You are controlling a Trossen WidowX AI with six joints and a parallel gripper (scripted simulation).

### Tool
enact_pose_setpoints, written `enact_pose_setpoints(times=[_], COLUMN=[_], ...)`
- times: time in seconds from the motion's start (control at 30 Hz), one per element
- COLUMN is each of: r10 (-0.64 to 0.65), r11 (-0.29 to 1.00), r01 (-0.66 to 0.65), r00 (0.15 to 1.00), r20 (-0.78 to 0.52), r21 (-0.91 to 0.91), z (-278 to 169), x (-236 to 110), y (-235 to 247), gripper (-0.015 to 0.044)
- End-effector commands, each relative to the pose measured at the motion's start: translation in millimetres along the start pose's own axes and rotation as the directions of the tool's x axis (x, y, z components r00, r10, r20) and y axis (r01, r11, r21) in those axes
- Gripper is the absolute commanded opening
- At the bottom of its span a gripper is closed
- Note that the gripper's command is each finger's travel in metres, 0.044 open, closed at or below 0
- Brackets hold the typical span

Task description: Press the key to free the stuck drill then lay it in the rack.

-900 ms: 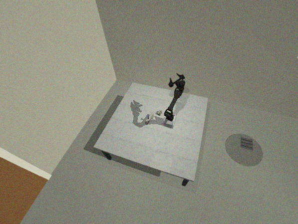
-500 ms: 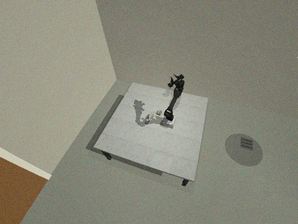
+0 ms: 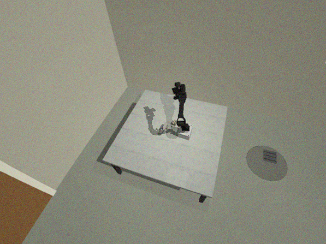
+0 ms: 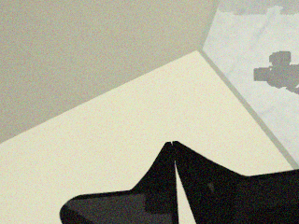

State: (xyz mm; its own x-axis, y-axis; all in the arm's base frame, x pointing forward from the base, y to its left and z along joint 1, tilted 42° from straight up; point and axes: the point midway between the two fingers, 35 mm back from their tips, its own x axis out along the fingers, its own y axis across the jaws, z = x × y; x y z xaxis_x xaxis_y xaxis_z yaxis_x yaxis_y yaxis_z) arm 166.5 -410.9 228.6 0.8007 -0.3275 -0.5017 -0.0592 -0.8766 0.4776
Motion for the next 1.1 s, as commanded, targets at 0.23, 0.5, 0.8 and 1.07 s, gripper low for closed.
enact_pose_setpoints(times=[0.23,0.5,0.8,1.07], r10=[-0.414,-0.646,-0.862,-0.936], r11=[0.742,0.389,-0.102,-0.324], r01=[0.323,0.324,0.026,-0.370], r00=[0.910,0.763,0.497,0.261], r20=[-0.022,-0.005,0.102,0.237], r21=[-0.588,-0.863,-0.994,-0.871], z=[-53,-86,-106,-106], x=[82,101,87,53], y=[-133,-231,-351,-427], gripper=[0.0000,0.0000,0.0000,0.0000])
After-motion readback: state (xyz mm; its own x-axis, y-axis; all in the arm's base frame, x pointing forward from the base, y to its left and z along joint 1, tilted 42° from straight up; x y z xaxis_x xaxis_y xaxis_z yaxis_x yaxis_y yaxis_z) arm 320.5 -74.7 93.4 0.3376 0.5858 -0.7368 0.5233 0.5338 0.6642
